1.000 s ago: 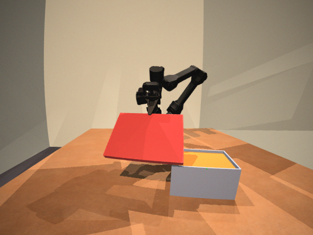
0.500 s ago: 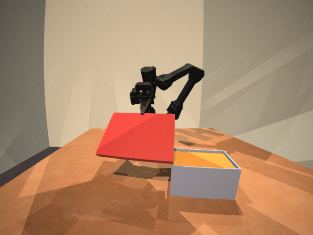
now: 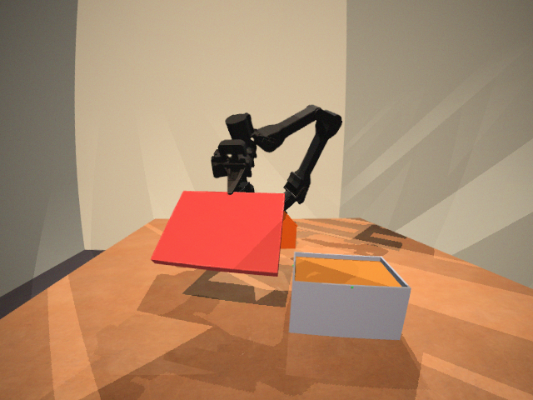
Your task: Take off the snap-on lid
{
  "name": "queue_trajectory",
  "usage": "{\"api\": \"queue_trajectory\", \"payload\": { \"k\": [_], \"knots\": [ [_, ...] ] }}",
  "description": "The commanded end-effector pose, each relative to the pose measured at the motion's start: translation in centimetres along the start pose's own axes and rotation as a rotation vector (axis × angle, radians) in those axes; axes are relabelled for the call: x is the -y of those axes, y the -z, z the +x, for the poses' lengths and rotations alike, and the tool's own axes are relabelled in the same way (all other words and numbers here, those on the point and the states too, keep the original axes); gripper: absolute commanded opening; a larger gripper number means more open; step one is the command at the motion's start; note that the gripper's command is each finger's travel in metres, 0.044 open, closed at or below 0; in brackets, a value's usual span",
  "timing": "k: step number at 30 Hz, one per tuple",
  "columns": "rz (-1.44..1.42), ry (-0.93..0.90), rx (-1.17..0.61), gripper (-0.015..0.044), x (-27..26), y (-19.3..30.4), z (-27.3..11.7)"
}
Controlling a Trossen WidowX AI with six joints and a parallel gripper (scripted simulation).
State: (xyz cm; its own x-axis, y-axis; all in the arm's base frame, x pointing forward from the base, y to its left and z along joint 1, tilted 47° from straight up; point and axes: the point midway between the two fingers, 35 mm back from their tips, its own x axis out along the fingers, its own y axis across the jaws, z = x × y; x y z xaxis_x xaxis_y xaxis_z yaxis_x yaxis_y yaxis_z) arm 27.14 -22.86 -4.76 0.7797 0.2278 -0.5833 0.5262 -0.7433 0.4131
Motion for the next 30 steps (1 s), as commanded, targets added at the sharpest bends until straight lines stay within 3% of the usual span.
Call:
{"api": "queue_trajectory", "payload": {
  "k": [1,30],
  "knots": [
    [-0.015,-0.012,-0.002,0.0,-0.5,-0.8,-0.2],
    [-0.018,-0.013,0.001,0.0,-0.2,-6.6,-0.7]
  ]
}}
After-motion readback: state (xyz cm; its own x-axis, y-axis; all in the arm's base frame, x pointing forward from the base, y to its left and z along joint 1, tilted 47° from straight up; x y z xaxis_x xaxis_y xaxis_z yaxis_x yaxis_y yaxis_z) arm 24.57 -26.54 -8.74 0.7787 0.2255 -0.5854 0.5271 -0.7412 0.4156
